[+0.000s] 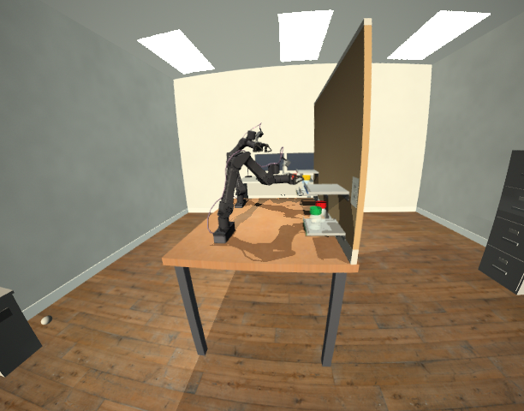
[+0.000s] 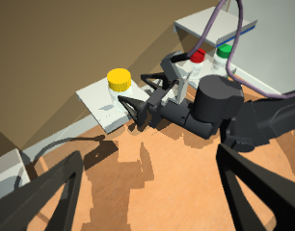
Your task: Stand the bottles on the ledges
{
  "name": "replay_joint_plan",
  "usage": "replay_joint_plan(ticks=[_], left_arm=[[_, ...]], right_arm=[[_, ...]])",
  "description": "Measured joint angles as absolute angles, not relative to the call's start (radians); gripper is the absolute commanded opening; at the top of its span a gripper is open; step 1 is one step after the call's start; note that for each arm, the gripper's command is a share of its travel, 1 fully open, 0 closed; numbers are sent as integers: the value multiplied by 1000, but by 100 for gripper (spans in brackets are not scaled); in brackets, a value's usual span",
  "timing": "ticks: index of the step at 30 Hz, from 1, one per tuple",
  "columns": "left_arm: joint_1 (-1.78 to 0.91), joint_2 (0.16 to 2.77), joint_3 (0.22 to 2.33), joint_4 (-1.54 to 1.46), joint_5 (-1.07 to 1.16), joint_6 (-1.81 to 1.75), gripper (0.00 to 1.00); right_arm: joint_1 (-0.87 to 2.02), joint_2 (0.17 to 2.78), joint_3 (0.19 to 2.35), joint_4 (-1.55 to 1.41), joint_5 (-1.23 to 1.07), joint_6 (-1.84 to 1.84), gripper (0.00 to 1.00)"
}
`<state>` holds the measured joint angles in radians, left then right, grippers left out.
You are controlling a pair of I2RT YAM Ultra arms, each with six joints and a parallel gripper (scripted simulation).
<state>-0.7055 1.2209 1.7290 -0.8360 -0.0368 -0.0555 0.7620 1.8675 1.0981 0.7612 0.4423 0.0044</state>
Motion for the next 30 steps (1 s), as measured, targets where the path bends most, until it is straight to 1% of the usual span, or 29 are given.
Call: replay_joint_plan(ticks=[7,18,22,30], left_arm=[[-706,1221,1729,-836,-37,-56,100],[-706,1222,1729,-813,-59,-60,100],[-720,1236,1698,-687,-122,-72,100],[-769,1387,1514,-369,-295,-109,100]], right_arm=[[852,1681,868,793,507,4,89],[858,1657,854,788,532,4,89],[830,1599,819,721,514,4,89],[647,1331,776,508,432,4,89]])
